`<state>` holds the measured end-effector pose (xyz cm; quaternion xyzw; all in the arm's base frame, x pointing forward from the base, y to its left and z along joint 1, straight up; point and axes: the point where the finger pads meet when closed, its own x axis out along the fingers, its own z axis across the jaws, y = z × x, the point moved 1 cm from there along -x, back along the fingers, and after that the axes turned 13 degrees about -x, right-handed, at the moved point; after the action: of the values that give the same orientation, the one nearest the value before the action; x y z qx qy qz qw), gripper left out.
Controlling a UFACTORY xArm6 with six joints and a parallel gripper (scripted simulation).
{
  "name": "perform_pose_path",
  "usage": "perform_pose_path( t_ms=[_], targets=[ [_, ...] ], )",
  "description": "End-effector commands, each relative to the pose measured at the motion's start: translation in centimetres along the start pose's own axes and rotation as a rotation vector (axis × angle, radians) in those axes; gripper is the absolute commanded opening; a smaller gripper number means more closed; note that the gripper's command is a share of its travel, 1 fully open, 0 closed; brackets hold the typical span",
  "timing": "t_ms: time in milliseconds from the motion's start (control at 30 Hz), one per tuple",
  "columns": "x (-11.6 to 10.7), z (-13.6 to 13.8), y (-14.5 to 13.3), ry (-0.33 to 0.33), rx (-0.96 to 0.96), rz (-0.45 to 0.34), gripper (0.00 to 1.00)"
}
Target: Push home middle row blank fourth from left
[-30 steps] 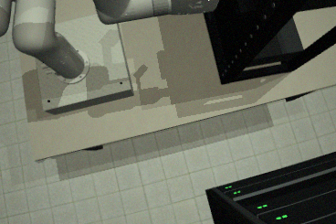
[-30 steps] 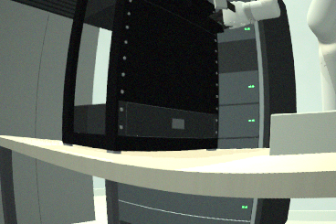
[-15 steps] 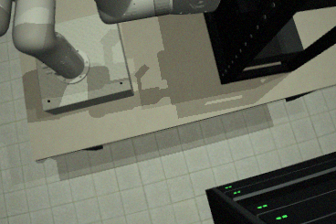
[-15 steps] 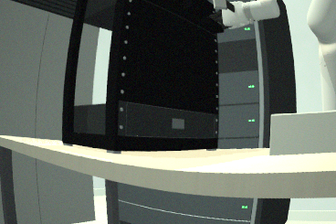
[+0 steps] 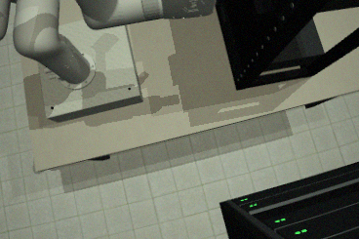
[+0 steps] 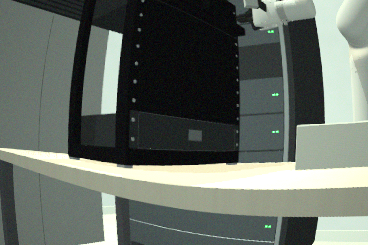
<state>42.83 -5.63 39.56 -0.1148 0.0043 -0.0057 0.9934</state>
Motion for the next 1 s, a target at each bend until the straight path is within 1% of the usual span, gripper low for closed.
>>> perform_pose_path(
  t_ms=[0,133,233,333,700,833,967],
  targets=[
    [-2.1,0.2,0.0,-0.002,0.0,0.002,0.0],
    [-4.2,0.2,0.0,-0.002,0.0,0.002,0.0],
    [-5.1,0.2,0.0,-0.002,0.0,0.002,0.0],
    [-5.6,0.2,0.0,-0.002,0.0,0.002,0.0],
    [-6.0,0.2,0.0,-0.002,0.0,0.002,0.0],
    [-7.1,0.2,0.0,-0.002,0.0,0.002,0.0],
    [-8.8,0.2,0.0,-0.002,0.0,0.002,0.0]
  ],
)
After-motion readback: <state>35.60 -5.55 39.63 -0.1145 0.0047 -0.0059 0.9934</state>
